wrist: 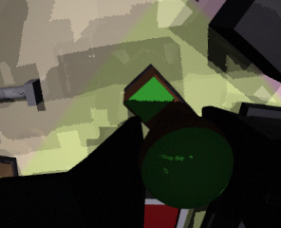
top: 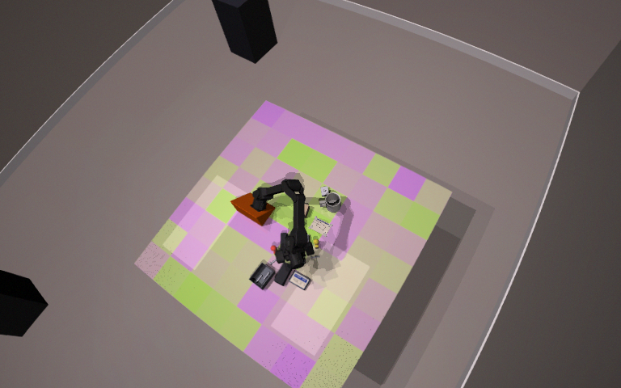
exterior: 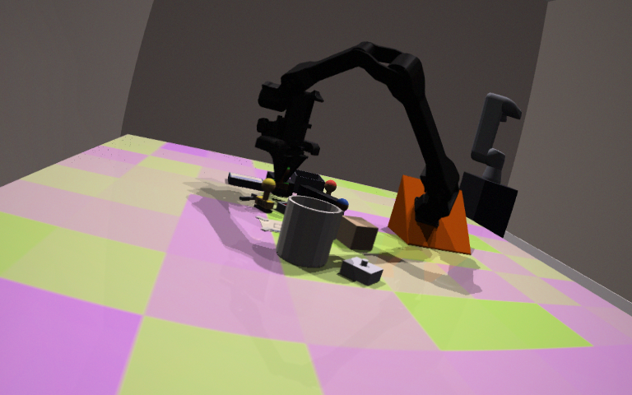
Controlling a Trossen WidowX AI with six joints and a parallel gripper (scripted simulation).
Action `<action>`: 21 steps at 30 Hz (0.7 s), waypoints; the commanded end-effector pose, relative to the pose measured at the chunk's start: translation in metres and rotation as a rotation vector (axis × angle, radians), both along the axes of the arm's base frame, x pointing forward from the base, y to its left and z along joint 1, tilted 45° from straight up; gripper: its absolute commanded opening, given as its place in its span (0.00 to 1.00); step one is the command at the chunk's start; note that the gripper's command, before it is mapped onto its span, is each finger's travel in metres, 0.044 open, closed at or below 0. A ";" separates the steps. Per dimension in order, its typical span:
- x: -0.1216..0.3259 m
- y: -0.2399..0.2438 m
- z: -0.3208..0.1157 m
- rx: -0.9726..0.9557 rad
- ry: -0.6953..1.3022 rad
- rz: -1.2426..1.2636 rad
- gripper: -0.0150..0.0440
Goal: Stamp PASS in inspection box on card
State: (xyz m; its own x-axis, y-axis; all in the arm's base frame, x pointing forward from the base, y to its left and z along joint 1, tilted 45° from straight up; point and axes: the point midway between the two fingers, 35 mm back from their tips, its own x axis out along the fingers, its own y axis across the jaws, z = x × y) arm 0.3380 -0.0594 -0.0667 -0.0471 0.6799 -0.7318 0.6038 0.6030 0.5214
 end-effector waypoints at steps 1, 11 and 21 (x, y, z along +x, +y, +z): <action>-0.001 0.006 -0.005 0.004 0.003 -0.001 0.25; -0.002 0.011 -0.010 0.002 0.001 0.002 0.30; -0.002 0.011 -0.010 0.002 0.001 0.002 0.71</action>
